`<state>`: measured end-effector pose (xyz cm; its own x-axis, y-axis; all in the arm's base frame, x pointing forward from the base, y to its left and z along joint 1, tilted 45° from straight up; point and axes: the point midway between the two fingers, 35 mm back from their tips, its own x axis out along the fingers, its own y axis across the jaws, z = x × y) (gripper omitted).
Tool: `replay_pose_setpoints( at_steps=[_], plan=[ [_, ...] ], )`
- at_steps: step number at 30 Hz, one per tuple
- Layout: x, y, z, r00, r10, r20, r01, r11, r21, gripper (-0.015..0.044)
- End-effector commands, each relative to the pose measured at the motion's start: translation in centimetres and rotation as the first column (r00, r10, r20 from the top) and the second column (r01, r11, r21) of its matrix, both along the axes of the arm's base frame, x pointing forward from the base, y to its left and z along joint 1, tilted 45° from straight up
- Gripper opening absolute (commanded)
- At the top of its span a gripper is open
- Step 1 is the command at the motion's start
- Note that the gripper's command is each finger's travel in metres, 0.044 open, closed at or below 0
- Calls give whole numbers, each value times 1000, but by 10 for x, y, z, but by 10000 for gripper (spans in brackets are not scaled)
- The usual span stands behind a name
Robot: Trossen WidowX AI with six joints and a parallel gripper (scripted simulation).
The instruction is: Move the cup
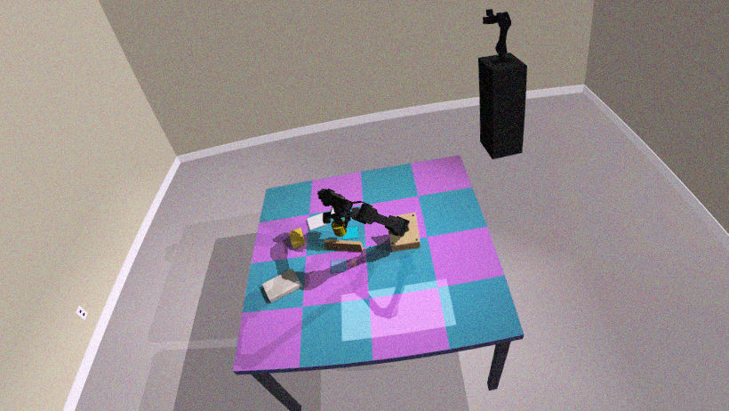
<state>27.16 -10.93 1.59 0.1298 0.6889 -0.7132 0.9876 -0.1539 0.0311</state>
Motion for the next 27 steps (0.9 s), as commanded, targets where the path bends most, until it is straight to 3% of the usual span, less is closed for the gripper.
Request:
replay_pose_setpoints(
  at_steps=[1, 27],
  plan=[
    [-5, -6, -10, 1000, 6, -3, -6, 1000, 2, 0],
    [-36, -44, -59, 1000, 6, -4, -6, 1000, -1, 0]
  ],
)
